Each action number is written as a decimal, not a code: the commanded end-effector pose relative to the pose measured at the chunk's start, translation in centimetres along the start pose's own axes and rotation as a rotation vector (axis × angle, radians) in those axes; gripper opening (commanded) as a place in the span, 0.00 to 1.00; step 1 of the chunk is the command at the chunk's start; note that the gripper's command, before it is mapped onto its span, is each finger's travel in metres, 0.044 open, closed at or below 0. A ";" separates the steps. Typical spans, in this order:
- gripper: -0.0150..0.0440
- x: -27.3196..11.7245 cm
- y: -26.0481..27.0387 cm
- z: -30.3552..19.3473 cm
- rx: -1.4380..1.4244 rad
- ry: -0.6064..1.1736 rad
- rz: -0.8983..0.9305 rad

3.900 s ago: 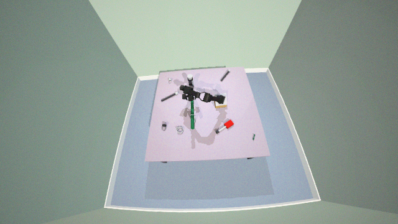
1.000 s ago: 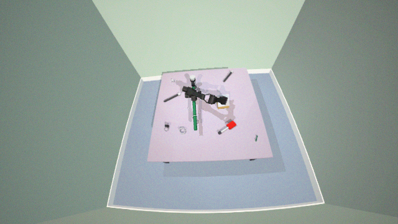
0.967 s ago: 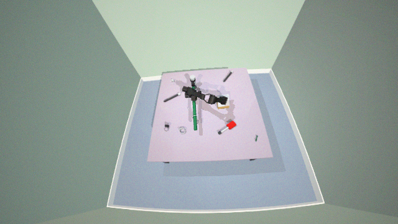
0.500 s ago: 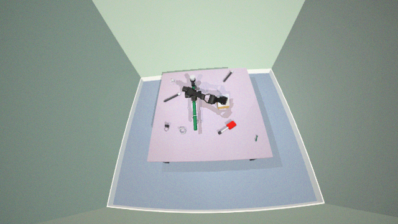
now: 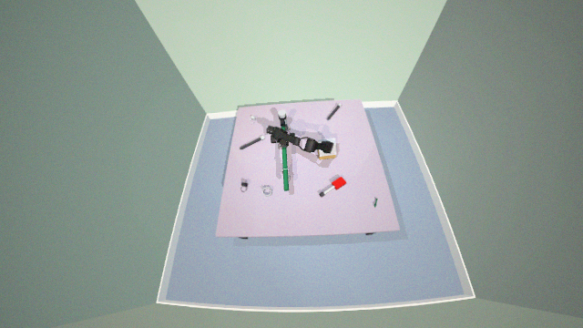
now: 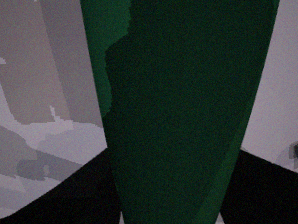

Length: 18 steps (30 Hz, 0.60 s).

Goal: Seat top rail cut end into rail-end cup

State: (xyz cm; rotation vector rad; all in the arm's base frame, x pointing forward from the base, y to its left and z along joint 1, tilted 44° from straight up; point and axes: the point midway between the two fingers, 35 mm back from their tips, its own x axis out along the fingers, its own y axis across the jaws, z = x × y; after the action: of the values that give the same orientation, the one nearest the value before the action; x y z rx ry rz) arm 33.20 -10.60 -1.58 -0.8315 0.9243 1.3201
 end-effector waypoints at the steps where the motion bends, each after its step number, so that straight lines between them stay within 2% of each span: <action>1: 0.25 -0.6 -0.3 -0.7 0.002 0.010 -0.011; 18: 0.25 0.0 -0.2 -2.1 -0.002 0.003 -0.004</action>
State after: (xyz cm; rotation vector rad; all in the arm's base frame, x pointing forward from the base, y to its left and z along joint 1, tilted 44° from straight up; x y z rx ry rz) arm 33.27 -11.52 -1.98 -0.8267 0.9150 1.3263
